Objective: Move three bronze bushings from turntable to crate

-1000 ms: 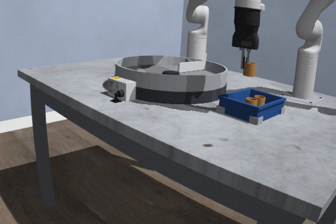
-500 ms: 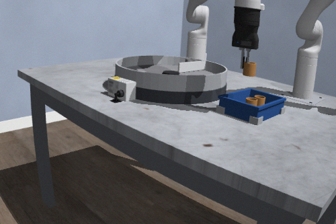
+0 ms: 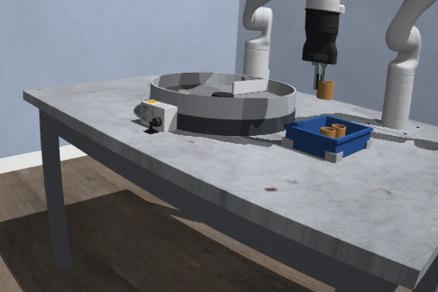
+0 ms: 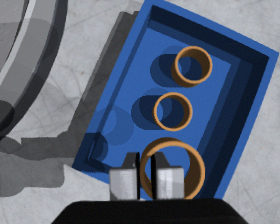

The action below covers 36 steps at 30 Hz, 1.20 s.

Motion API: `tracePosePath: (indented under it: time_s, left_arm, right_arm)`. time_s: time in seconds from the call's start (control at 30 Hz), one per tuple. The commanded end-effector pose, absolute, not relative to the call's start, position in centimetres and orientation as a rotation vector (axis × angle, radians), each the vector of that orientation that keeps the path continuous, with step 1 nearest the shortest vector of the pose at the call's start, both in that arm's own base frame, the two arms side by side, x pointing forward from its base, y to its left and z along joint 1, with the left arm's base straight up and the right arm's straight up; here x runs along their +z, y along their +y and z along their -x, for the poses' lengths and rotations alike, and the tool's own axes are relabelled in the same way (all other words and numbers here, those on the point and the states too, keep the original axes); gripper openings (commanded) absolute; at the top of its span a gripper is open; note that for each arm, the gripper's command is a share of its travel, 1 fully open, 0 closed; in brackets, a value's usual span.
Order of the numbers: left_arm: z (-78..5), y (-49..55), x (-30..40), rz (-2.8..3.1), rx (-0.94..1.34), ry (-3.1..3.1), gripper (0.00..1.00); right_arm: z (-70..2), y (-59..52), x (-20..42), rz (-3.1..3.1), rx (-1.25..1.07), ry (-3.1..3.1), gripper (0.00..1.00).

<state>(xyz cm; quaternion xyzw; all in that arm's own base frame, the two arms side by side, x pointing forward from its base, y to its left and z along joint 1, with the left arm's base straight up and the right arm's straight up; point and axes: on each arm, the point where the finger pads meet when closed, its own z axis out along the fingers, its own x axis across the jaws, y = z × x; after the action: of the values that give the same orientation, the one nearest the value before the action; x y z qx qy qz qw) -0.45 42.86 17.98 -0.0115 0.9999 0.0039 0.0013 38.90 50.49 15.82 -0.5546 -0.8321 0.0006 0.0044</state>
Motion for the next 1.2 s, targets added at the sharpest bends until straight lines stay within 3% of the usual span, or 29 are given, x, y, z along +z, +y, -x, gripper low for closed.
tracePosePath:
  time_s: [0.0, 1.17]
  left_arm:
    - [0.79, 42.5, 18.04, 0.029, 0.0, 3.141, 1.0]
    - [0.79, 42.5, 18.04, 0.029, 0.0, 3.141, 1.0]
  right_arm:
    - [-39.31, 50.39, 16.07, 1.737, -0.012, -2.615, 0.0]
    - [-39.74, 50.6, 16.15, 1.738, -0.017, -2.614, 0.0]
